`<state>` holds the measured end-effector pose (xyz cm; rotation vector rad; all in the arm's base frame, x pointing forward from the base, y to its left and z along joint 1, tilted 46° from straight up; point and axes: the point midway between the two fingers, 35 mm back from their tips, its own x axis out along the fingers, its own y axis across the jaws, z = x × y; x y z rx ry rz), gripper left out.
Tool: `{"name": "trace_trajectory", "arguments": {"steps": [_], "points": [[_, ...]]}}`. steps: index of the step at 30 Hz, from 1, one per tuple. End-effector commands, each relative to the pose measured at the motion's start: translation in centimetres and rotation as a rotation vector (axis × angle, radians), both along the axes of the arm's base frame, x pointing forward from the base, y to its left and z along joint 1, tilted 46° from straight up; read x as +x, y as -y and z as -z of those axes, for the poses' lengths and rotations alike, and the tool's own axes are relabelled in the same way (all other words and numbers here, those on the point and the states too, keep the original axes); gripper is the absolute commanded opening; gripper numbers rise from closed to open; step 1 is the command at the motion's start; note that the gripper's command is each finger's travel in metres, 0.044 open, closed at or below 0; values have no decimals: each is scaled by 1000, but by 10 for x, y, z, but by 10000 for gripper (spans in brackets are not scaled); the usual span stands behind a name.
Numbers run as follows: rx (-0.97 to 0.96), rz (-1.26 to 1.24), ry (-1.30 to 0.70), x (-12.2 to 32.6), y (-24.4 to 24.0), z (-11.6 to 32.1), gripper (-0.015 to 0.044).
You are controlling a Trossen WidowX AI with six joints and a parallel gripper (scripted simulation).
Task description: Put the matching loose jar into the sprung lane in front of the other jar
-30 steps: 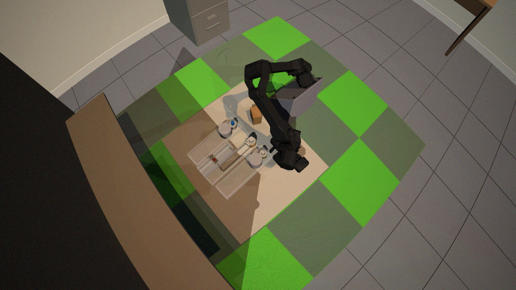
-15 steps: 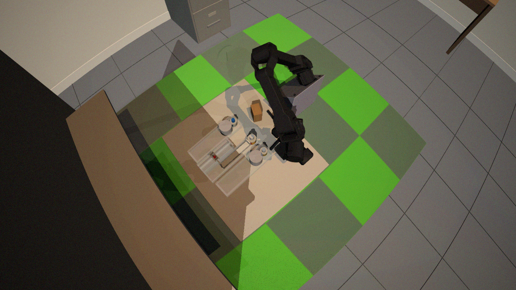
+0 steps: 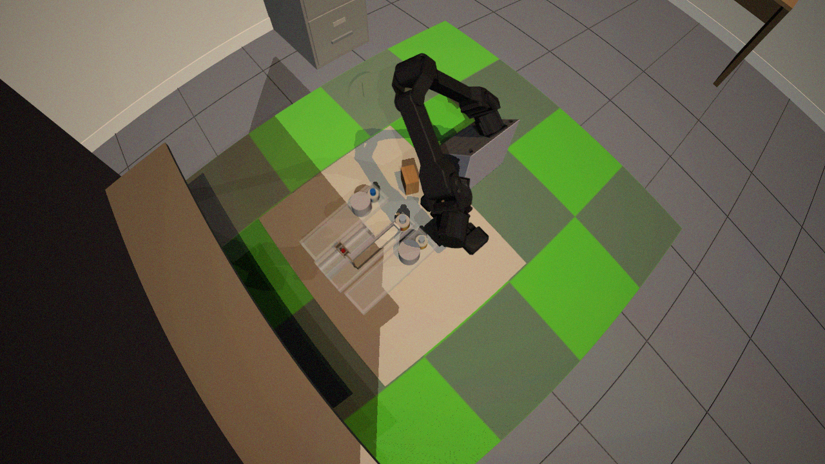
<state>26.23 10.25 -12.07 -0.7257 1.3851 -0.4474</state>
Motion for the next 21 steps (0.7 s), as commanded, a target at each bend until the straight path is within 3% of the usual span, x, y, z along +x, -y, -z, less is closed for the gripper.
{"name": "trace_trajectory", "arguments": {"steps": [1, 21], "points": [[-4, -12, -12, 8, 20, -11, 0], [-47, -33, -32, 30, 123, -65, 0]]}}
